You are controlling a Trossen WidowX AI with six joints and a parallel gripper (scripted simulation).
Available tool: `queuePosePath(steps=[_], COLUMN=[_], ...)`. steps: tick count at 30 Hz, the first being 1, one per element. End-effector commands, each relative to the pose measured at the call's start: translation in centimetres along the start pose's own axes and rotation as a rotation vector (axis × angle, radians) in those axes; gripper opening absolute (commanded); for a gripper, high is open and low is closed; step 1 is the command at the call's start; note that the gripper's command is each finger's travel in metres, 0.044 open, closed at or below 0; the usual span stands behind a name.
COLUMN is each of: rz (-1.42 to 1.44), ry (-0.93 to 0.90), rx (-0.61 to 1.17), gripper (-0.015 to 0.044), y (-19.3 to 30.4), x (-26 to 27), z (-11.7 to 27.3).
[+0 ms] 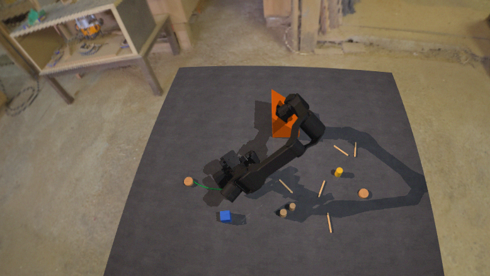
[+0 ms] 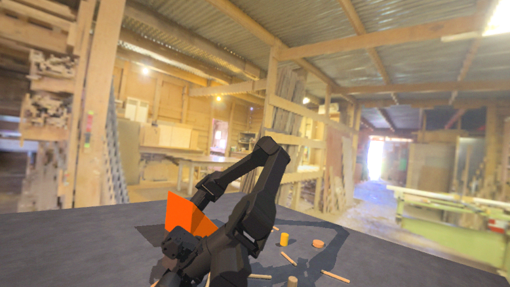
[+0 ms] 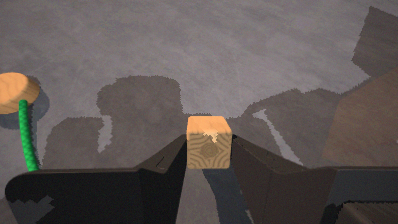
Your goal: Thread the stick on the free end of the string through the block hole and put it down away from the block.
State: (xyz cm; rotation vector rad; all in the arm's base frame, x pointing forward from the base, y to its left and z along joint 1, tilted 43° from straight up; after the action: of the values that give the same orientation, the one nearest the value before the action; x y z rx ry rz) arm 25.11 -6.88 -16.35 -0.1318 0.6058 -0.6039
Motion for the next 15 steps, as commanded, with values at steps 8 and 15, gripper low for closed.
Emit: queuePosePath(steps=[8,15], rz=[0.001,0.001], ry=[-0.012,-0.012], rx=[-0.089,-0.090], gripper=[0.0079,0.0236], y=[0.6,0.5], x=[-0.1,0.0], z=[0.1,1.2])
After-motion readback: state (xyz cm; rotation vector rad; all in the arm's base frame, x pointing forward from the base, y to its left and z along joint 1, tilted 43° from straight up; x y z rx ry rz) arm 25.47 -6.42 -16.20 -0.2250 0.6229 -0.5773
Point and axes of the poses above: the point midway between the two fingers, 35 mm back from their tips, its own z axis back along the fingers, its own x axis across the jaws, y = z × x, the point moved 1 cm from there along z, back along the fingers, and after that the axes turned 7 degrees about -z, right-handed, at the moved point
